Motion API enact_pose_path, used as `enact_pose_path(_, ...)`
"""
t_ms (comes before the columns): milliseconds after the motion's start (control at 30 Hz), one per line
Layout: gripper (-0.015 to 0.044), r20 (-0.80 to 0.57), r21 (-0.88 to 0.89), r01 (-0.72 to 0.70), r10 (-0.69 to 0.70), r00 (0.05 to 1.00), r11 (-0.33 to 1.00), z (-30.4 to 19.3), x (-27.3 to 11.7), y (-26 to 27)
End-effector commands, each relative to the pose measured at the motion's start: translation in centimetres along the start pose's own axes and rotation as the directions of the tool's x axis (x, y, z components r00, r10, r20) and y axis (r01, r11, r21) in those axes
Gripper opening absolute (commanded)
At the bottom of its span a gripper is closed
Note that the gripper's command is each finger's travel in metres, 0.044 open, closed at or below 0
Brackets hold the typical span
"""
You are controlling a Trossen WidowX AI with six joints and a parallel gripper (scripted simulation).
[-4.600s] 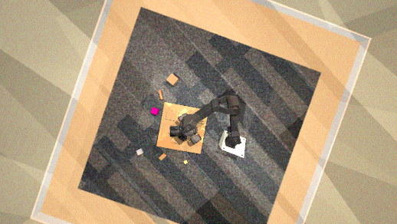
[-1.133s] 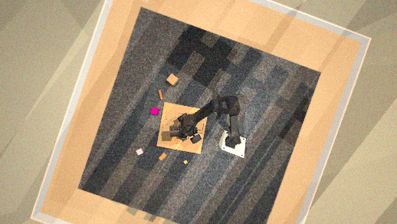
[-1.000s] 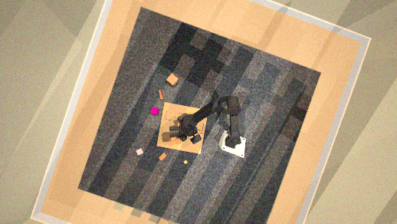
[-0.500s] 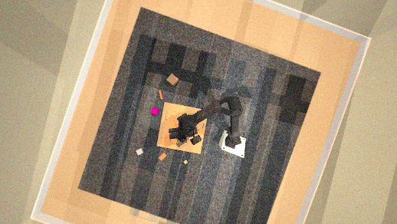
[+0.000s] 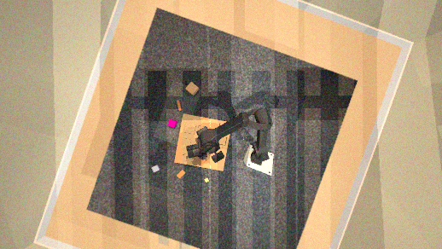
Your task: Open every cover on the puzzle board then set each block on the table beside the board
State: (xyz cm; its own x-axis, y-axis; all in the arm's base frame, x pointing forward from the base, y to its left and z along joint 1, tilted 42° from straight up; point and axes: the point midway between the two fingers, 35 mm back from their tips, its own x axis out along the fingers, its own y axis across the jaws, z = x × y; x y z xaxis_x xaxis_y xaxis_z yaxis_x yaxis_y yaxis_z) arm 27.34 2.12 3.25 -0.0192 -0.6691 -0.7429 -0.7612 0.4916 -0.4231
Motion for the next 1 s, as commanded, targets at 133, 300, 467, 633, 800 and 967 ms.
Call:
enact_pose_path(133,0.0080,0.014,0.001,-0.009,0.009,1.000,1.000,1.9,-0.6,1.9)
enact_pose_path(300,0.0080,0.022,-0.001,-0.013,0.014,1.000,1.000,3.2,-0.9,3.3)
enact_pose_path(467,0.0080,0.028,-0.003,-0.018,0.018,0.999,1.000,4.4,-1.2,4.9)
enact_pose_path(633,0.0080,0.032,-0.005,-0.021,0.021,0.999,1.000,5.5,-1.4,6.5)
enact_pose_path(800,0.0080,0.035,-0.006,-0.024,0.024,0.999,1.000,6.5,-1.5,8.2)
enact_pose_path(967,0.0080,0.036,-0.007,-0.026,0.027,0.999,1.000,7.4,-1.6,10.0)
